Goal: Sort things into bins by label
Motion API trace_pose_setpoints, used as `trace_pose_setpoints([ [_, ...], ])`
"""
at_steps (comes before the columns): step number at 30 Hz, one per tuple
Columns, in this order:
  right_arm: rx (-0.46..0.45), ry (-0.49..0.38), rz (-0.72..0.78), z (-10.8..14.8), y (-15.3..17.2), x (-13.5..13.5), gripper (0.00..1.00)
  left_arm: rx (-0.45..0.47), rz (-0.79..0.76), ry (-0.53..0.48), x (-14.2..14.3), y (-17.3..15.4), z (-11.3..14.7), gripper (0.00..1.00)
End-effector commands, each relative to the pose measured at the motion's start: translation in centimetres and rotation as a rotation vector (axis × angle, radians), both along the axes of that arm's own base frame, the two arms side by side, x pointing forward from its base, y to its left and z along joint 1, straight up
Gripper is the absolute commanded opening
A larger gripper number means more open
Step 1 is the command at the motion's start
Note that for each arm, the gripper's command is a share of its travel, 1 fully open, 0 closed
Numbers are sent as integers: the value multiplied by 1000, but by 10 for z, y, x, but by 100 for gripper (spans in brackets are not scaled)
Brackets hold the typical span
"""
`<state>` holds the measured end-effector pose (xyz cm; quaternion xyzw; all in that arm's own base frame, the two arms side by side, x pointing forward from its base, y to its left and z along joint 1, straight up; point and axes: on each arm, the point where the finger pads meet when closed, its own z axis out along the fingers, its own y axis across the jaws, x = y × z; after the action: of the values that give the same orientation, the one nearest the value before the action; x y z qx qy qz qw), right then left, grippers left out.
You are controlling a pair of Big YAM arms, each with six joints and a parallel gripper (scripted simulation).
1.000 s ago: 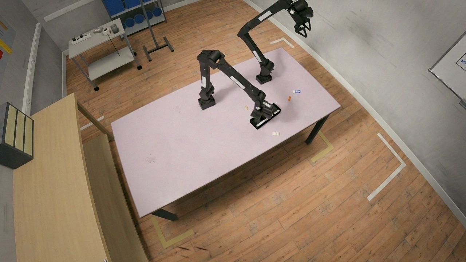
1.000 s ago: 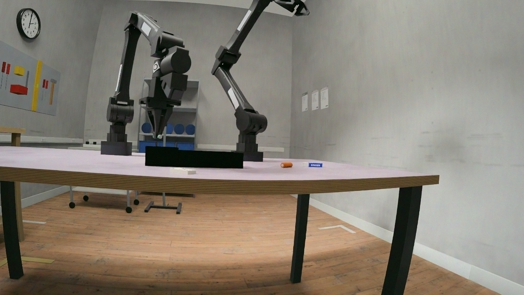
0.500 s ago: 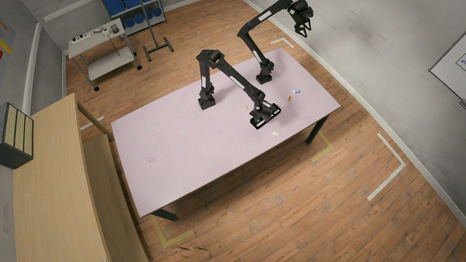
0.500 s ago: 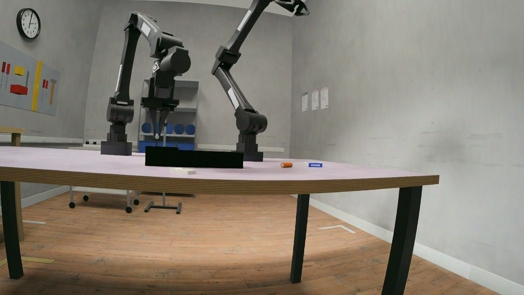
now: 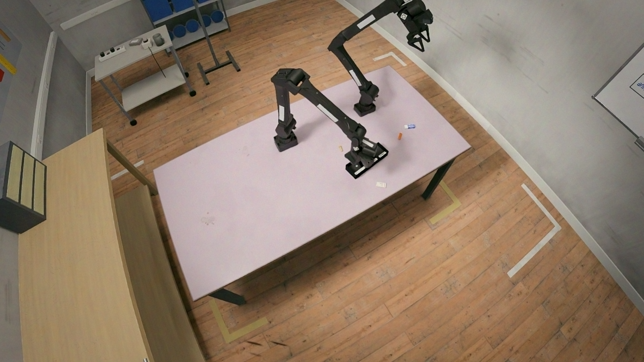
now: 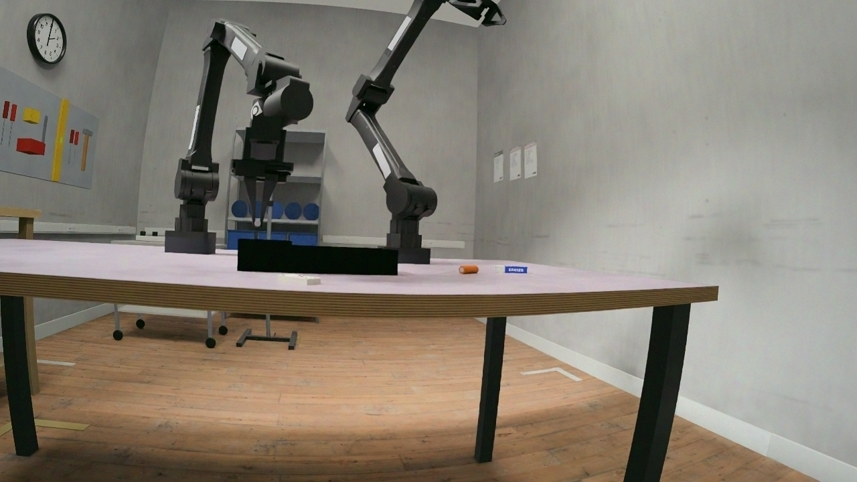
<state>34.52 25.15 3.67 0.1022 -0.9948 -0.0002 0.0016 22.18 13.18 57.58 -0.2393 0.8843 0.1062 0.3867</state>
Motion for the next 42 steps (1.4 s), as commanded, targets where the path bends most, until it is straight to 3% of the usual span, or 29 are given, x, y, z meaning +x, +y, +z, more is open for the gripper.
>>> trace_pose_setpoints([
  [1, 20, -34, -5, 9, 10, 5, 4, 29, -6, -55, -11, -11, 27, 100],
  [12, 19, -29, -5, 11, 8, 9, 4, 29, -6, -55, -11, -11, 27, 100],
  [14, -2, -4, -8, -9, 4, -2, 4, 29, -6, -55, -11, -11, 27, 100],
  [22, -2, -3, -8, -25, 3, -2, 4, 29, -6, -55, -11, -11, 27, 100],
  [24, -2, -3, -8, -25, 3, -2, 4, 29, -6, -55, -11, -11, 27, 100],
  [25, 35, -52, -8, -6, 15, 14, 4, 29, -6, -55, -11, -11, 27, 100],
  [28, -2, -3, -8, -33, 3, -2, 4, 29, -6, -55, -11, -11, 27, 100],
  [38, -2, -3, -8, -54, 3, -2, 4, 29, -6, -55, -11, -11, 27, 100],
  [41, 2, -9, -8, -53, 5, 1, 4, 29, -6, -55, -11, -11, 27, 100],
  [42, 48, -70, -9, -27, 20, 20, 4, 29, -6, -55, -11, -11, 27, 100],
])
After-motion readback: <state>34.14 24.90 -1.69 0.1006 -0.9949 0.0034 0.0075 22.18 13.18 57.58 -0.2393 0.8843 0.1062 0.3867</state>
